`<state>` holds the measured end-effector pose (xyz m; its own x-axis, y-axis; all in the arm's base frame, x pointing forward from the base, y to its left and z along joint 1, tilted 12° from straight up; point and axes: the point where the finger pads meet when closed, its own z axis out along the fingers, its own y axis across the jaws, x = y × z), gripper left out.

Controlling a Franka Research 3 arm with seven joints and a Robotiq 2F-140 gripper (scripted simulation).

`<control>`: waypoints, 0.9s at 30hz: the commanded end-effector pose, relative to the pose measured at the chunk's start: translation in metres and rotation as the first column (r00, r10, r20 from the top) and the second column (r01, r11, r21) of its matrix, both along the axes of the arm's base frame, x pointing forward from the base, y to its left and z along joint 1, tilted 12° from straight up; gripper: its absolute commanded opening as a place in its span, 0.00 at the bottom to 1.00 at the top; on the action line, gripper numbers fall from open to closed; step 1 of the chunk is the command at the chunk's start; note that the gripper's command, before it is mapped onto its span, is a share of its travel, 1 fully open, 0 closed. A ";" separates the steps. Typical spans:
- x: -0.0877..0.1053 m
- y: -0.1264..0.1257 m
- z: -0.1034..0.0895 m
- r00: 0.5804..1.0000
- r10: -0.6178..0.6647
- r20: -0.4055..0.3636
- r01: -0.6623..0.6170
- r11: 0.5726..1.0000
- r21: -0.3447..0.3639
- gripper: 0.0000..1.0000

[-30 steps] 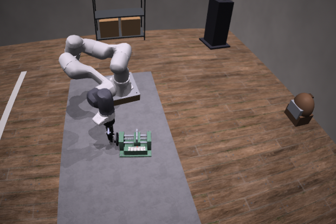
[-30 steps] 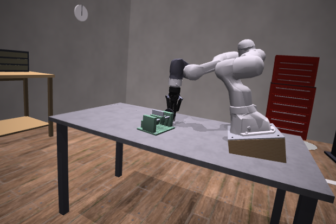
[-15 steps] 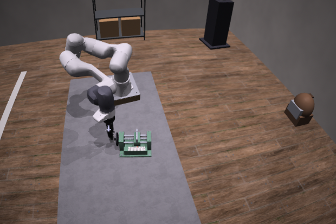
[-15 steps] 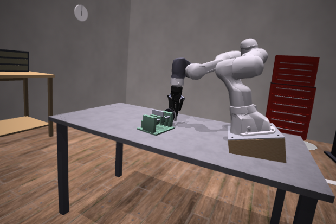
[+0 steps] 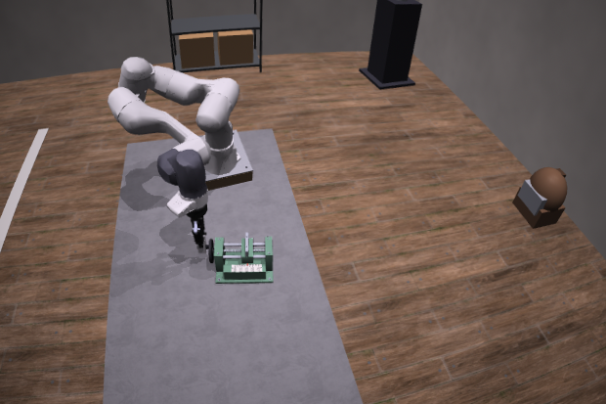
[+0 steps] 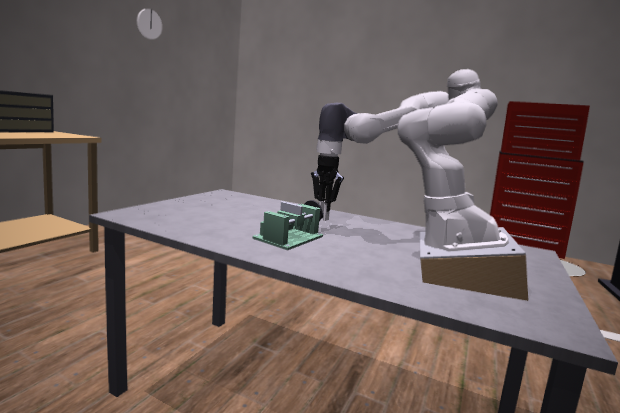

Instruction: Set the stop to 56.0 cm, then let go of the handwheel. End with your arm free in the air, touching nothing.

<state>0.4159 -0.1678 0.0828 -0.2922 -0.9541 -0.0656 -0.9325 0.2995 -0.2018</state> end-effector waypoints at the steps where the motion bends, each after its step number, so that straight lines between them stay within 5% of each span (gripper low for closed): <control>1: -0.002 0.001 0.004 1.000 0.002 -0.001 -0.002 1.000 0.002 0.04; 27: -0.005 0.001 0.019 1.000 0.002 -0.001 -0.002 1.000 0.002 0.04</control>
<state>0.4109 -0.1674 0.0992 -0.2922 -0.9542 -0.0639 -0.9332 0.2991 -0.1992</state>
